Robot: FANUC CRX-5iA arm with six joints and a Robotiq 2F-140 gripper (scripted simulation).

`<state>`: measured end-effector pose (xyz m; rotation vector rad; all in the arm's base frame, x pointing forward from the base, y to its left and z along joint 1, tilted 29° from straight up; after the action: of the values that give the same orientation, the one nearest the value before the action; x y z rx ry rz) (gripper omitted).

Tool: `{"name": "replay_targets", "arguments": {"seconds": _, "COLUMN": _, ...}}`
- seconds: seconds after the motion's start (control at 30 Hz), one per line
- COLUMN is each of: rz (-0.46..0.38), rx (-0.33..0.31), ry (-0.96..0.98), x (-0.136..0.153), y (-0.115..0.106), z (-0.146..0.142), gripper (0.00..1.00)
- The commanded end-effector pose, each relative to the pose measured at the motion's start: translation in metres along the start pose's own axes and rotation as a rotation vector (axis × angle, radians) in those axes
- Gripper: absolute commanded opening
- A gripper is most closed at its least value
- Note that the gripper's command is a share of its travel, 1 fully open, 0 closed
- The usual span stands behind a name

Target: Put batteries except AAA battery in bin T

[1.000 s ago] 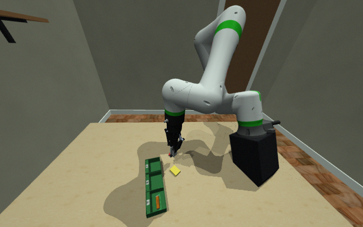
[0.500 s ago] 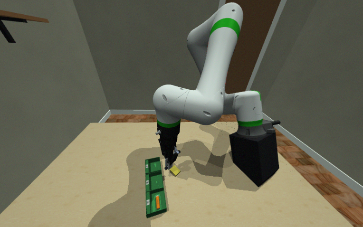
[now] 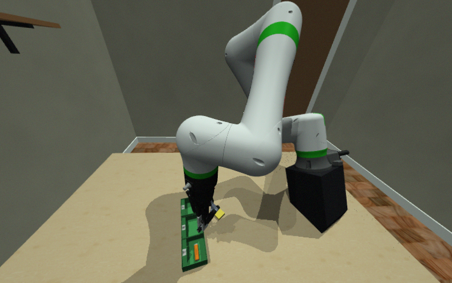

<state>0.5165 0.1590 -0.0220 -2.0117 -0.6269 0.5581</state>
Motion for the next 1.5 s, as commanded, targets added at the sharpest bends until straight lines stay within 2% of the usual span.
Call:
{"name": "replay_targets", "arguments": {"seconds": 0.0, "rz": 0.007, "rx": 0.008, "ry": -0.155, "x": 0.015, "y": 0.0, "z": 0.007, "gripper": 0.05}}
{"name": "replay_targets", "arguments": {"seconds": 0.27, "rz": 0.0, "rx": 0.003, "ry": -0.449, "x": 0.055, "y": 0.0, "z": 0.029, "gripper": 0.05}}
{"name": "replay_targets", "arguments": {"seconds": 0.43, "rz": -0.004, "rx": -0.001, "ry": -0.634, "x": 0.054, "y": 0.0, "z": 0.03, "gripper": 0.05}}
{"name": "replay_targets", "arguments": {"seconds": 0.5, "rz": -0.004, "rx": -0.001, "ry": -0.634, "x": 0.054, "y": 0.0, "z": 0.03, "gripper": 0.05}}
{"name": "replay_targets", "arguments": {"seconds": 0.53, "rz": -0.002, "rx": 0.001, "ry": -0.737, "x": 0.055, "y": 0.0, "z": 0.029, "gripper": 0.05}}
{"name": "replay_targets", "arguments": {"seconds": 0.7, "rz": 0.004, "rx": 0.011, "ry": -0.884, "x": 0.055, "y": 0.0, "z": 0.029, "gripper": 0.05}}
{"name": "replay_targets", "arguments": {"seconds": 1.23, "rz": 0.004, "rx": 0.011, "ry": -0.884, "x": 0.055, "y": 0.0, "z": 0.029, "gripper": 0.05}}
{"name": "replay_targets", "arguments": {"seconds": 1.47, "rz": 0.004, "rx": 0.011, "ry": -0.884, "x": 0.055, "y": 0.014, "z": 0.029, "gripper": 0.05}}
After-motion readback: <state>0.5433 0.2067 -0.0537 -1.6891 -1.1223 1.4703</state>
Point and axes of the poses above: the point where the finger pads meet when closed, its own y axis out along the fingers, its own z axis across the jaws, x = y × z, the point moved 5 cm from there along -y, back along the fingers, and after that the axes turned 9 degrees about y, right-handed, at the moved point
